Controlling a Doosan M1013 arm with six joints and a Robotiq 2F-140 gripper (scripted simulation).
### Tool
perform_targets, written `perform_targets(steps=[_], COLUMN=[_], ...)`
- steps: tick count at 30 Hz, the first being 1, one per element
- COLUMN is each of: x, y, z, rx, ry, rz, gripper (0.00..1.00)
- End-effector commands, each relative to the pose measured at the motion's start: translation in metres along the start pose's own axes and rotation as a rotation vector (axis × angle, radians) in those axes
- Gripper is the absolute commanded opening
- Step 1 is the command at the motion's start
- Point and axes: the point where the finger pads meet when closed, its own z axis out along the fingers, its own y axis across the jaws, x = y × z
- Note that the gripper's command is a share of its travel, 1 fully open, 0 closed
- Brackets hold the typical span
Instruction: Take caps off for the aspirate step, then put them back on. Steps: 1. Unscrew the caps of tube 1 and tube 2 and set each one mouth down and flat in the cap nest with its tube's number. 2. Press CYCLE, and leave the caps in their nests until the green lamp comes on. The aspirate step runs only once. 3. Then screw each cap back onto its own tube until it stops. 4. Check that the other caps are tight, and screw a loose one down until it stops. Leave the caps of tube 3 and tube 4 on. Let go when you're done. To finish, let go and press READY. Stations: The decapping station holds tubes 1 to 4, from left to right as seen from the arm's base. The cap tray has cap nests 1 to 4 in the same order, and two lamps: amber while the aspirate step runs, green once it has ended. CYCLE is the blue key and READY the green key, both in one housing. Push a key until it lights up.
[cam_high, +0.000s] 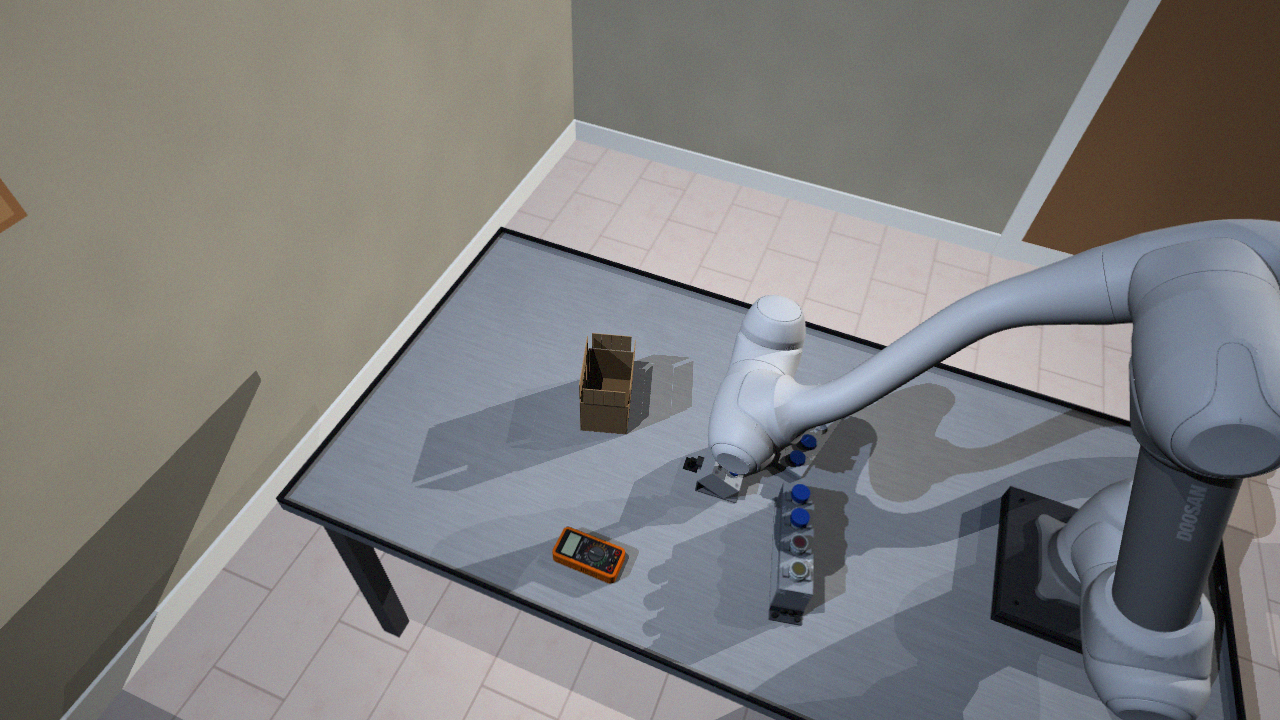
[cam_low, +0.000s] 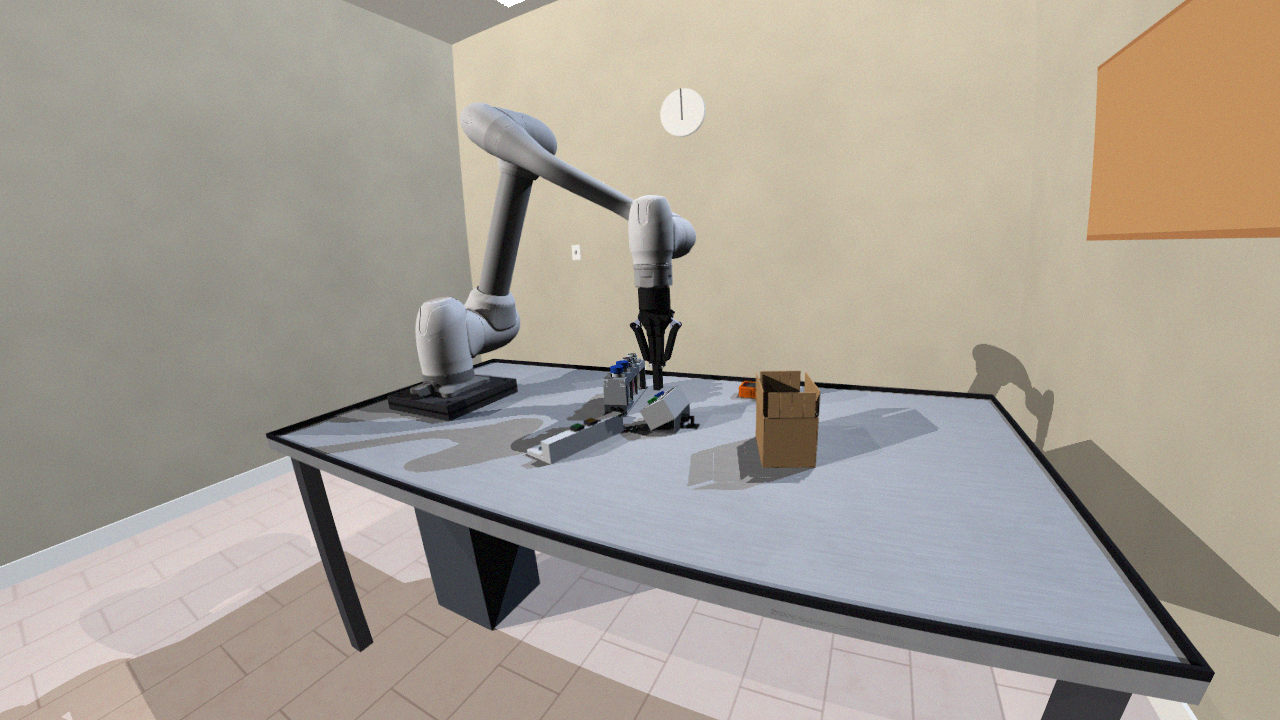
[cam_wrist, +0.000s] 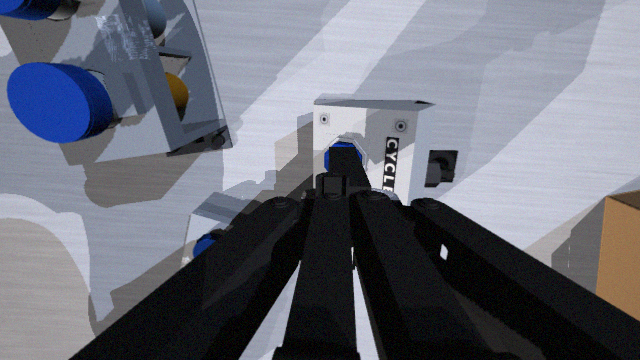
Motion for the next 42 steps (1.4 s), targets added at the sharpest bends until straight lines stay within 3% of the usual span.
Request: perform_targets(steps=[1,42], x=[0.0,0.0], y=[0.0,0.0], z=[-0.001,0.011], rx=[-0.001,-0.001], ry=[0.0,0.0], rz=[0.0,0.0], gripper=[0.1,0.1])
